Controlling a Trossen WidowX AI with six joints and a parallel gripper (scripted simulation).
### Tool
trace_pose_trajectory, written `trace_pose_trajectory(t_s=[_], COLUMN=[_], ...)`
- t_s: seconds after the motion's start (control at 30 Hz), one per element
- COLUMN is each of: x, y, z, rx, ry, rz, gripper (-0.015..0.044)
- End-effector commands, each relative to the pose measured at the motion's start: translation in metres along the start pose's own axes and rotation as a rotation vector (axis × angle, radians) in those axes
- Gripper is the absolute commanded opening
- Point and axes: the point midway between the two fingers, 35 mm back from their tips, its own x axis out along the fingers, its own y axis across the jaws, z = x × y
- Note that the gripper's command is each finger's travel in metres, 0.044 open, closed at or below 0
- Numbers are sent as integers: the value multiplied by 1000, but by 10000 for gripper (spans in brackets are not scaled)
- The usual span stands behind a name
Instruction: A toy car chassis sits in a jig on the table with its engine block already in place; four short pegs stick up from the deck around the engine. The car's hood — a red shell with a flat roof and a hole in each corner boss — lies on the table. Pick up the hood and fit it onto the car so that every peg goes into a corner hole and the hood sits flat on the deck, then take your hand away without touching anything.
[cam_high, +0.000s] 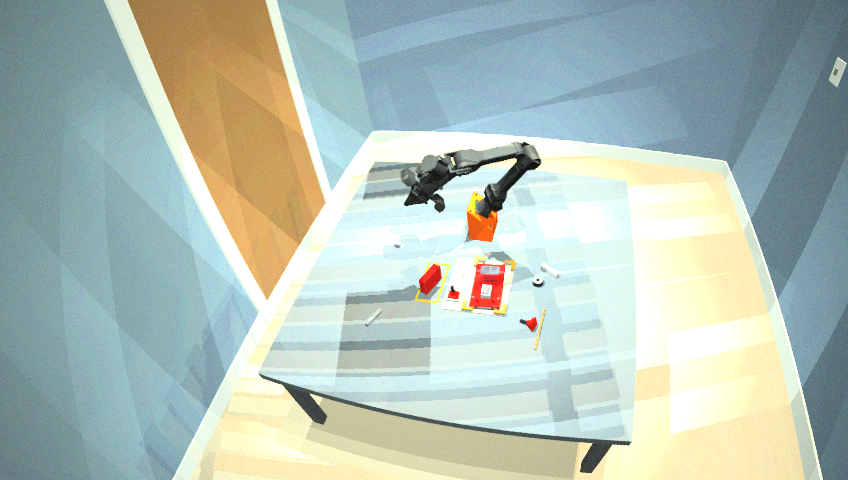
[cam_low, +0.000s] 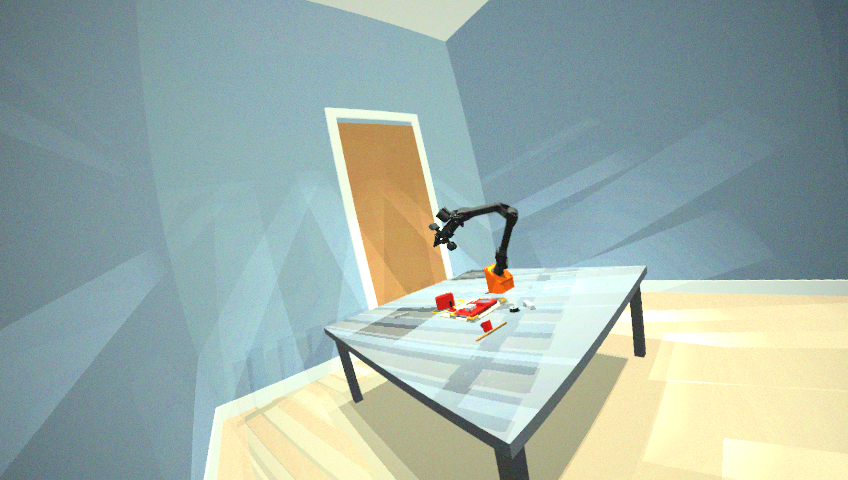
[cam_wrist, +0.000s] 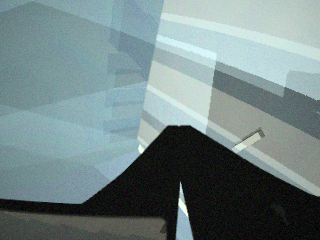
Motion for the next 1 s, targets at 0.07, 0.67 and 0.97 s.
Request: trace_pose_trajectory(t_s=[0.07, 0.67, 0.97], x=[28, 82, 86], y=[-39, -193, -209], z=[-29, -97, -100], rx=[119, 612, 656], ry=[23, -303, -359], rz=[-211, -880, -923], gripper=[0, 0, 0])
